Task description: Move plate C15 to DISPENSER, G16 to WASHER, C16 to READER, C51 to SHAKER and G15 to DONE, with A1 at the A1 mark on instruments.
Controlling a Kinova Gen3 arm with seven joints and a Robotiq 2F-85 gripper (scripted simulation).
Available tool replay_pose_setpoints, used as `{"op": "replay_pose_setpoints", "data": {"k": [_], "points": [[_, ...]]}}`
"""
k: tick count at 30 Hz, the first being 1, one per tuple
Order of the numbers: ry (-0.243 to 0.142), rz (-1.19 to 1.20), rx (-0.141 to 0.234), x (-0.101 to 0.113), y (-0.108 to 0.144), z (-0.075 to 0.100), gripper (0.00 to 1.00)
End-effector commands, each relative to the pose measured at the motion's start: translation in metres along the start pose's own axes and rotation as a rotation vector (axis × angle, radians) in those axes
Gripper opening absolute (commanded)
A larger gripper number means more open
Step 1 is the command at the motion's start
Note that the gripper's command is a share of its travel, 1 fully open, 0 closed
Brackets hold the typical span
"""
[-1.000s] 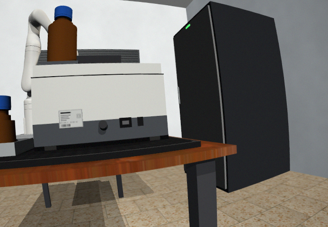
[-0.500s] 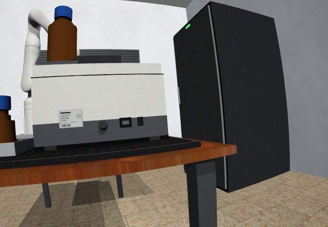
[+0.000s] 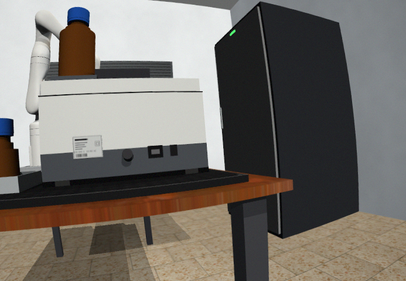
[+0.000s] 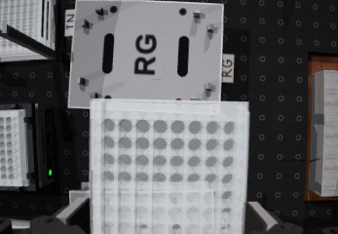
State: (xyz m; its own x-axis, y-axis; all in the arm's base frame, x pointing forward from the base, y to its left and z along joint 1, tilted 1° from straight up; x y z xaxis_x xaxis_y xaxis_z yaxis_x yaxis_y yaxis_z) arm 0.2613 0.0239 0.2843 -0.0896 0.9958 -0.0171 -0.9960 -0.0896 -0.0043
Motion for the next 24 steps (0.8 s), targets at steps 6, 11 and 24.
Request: {"op": "replay_pose_setpoints", "data": {"k": [6,11,24], "points": [[-0.001,0.000,-0.001,-0.024,-0.006,0.000,0.94],[-0.001,0.000,-0.001,-0.040,-0.011,0.000,0.94],[-0.001,0.000,-0.001,-0.076,-0.020,0.000,0.94]]}}
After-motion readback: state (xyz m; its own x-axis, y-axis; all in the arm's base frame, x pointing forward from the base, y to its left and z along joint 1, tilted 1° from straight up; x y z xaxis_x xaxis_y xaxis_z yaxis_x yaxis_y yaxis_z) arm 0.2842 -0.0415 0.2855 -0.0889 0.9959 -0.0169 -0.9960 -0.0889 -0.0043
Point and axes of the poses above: the point where the finger pads meet when closed, its own z axis back along the fingers, its own y axis across the jaws, x = y × z, the point moved 9 cm from there along z, back along the fingers, and after that the axes turned 5 degrees about z, right-handed, at the moved point
